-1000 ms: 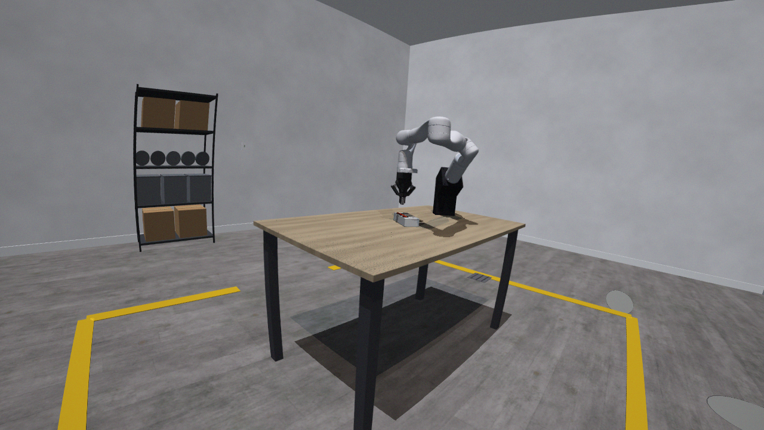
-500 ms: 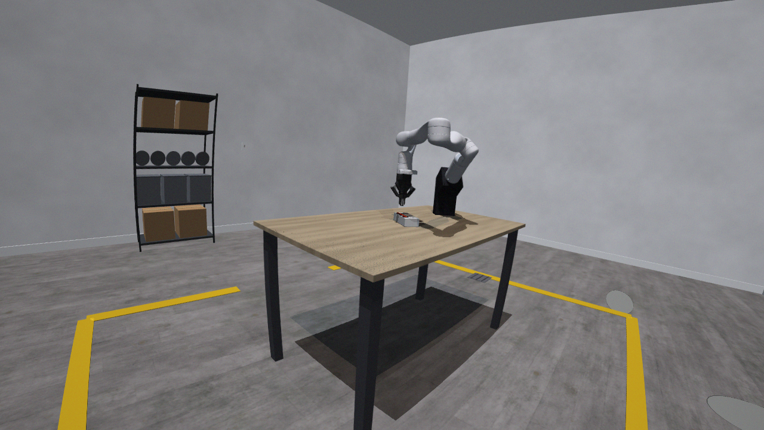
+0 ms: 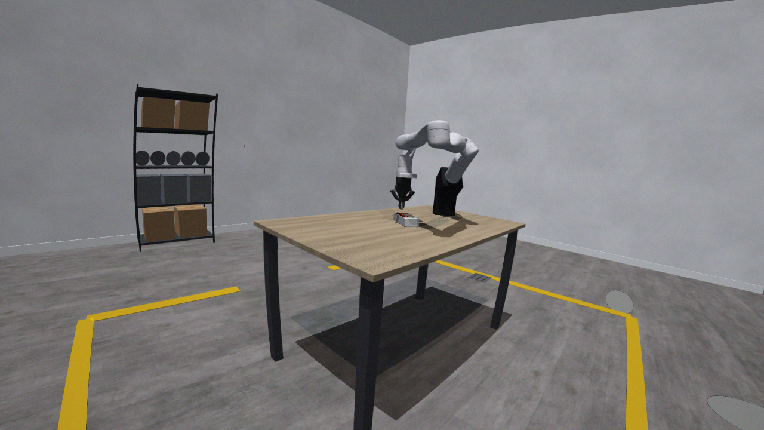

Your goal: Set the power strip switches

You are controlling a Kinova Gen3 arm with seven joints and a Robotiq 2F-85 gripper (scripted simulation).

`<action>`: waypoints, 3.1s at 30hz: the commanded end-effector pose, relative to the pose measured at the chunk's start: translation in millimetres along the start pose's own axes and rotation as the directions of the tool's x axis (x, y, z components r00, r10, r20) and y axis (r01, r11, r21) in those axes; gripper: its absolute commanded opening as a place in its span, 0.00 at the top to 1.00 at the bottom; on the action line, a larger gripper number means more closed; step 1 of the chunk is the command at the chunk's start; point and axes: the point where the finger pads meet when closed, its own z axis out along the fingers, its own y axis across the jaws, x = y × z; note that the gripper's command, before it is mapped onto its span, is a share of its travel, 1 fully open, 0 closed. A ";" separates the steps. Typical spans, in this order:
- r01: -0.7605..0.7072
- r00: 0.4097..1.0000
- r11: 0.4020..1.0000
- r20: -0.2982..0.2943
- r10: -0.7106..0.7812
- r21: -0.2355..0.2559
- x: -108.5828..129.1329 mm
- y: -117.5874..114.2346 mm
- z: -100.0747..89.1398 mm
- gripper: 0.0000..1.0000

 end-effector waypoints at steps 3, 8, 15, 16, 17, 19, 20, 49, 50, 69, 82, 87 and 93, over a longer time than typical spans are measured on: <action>0.000 1.000 1.000 0.001 0.000 0.005 -0.3 -1.5 4.2 1.00; 0.000 1.000 1.000 0.001 0.000 0.005 -0.2 -1.5 10.2 1.00; 0.000 1.000 1.000 0.001 0.000 0.005 -0.2 -1.5 16.3 1.00; 0.000 1.000 1.000 0.001 0.000 0.005 -0.2 -1.5 16.9 1.00; 0.000 1.000 1.000 0.001 0.000 0.005 -0.2 -1.5 17.4 1.00; 0.000 1.000 1.000 0.001 0.000 0.005 -0.2 -1.5 17.4 1.00; 0.000 1.000 1.000 0.001 0.000 0.005 -0.2 -1.5 17.9 1.00; 0.000 1.000 1.000 0.001 0.000 0.005 -0.2 -1.5 19.5 1.00; 0.000 1.000 1.000 0.001 0.000 0.005 -0.2 -1.5 19.5 1.00; 0.000 1.000 1.000 0.001 0.000 0.005 -0.2 -1.4 19.5 1.00; 0.000 1.000 1.000 0.001 0.000 0.005 -0.2 -0.9 19.5 1.00; 0.000 1.000 1.000 0.001 0.000 0.005 -0.2 -0.9 19.5 1.00; 0.000 1.000 1.000 0.001 0.000 0.005 -0.2 -0.9 19.5 1.00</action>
